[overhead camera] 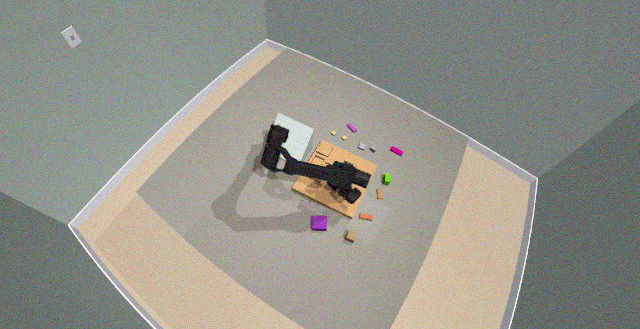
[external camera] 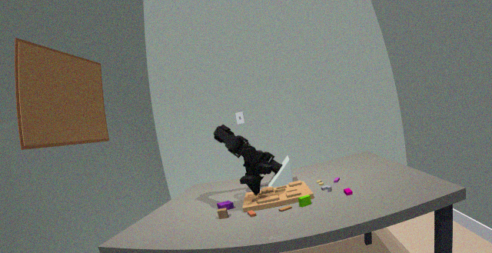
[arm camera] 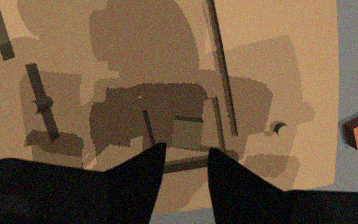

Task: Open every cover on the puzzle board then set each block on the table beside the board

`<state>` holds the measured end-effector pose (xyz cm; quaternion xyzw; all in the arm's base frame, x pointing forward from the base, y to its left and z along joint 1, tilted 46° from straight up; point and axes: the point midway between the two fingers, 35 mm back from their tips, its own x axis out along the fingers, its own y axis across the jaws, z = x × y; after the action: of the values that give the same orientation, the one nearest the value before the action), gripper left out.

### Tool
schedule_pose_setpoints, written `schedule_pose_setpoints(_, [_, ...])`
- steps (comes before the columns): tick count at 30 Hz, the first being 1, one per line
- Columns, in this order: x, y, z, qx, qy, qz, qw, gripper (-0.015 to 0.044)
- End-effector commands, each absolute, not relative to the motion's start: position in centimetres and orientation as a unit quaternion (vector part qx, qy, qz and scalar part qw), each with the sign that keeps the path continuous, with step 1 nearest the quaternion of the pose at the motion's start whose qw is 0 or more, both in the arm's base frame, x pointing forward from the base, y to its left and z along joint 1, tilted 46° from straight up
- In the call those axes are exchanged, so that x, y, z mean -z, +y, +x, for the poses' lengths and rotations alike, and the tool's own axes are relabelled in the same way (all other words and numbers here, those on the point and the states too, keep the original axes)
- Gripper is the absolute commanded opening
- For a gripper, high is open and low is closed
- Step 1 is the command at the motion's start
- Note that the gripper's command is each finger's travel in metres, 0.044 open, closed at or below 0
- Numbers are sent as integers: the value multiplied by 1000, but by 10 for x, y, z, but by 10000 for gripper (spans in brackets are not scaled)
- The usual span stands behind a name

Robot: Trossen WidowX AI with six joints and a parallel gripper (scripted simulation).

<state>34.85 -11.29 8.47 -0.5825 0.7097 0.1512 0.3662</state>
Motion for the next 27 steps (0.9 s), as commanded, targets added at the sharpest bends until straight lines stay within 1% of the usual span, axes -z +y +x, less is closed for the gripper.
schedule_pose_setpoints(1, [-100, -97, 350, -150, 709, -582, 370, 144])
schedule_pose_setpoints(8, [-108, -89, 350, -149, 709, -581, 370, 144])
schedule_pose_setpoints(27, [-85, -114, 348, -148, 709, -582, 369, 144])
